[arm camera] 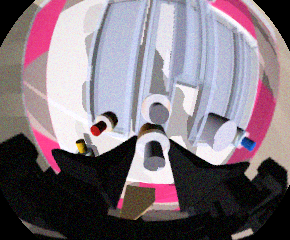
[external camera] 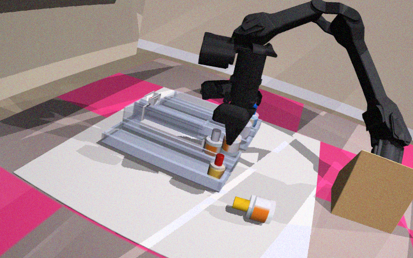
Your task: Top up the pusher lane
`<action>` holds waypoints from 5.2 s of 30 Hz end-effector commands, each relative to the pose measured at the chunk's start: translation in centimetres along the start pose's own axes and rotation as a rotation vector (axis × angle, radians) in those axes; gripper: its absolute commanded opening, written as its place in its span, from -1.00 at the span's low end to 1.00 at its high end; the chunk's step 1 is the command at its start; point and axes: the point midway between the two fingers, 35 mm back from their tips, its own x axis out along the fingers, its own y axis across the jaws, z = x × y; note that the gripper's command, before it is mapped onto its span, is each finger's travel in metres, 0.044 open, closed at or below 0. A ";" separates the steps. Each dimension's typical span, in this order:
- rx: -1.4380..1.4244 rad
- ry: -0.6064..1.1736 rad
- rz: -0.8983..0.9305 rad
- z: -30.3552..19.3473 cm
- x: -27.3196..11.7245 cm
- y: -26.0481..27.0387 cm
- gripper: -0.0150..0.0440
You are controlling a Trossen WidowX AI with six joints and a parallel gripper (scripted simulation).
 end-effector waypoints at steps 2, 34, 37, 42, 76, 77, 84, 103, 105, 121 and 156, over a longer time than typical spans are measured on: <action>0.017 -0.025 -0.005 0.8 -0.2 -0.2 -0.49; 0.017 -0.025 -0.005 1.0 -0.2 -0.2 -0.49; 0.017 -0.025 -0.005 1.1 -0.2 -0.2 -0.49; 0.017 -0.025 -0.005 1.1 -0.2 -0.2 -0.49; 0.017 -0.025 -0.005 1.4 0.4 -0.2 -0.49; 0.017 -0.025 -0.005 1.4 0.4 -0.2 -0.49; 0.017 -0.025 -0.005 1.4 0.7 -0.2 -0.49; 0.017 -0.025 -0.005 1.3 1.4 -0.2 -0.49; 0.017 -0.025 -0.005 1.3 1.5 -0.2 -0.49; 0.017 -0.025 -0.005 1.2 2.1 -0.2 -0.49; 0.017 -0.025 -0.006 0.7 2.5 -0.1 -0.49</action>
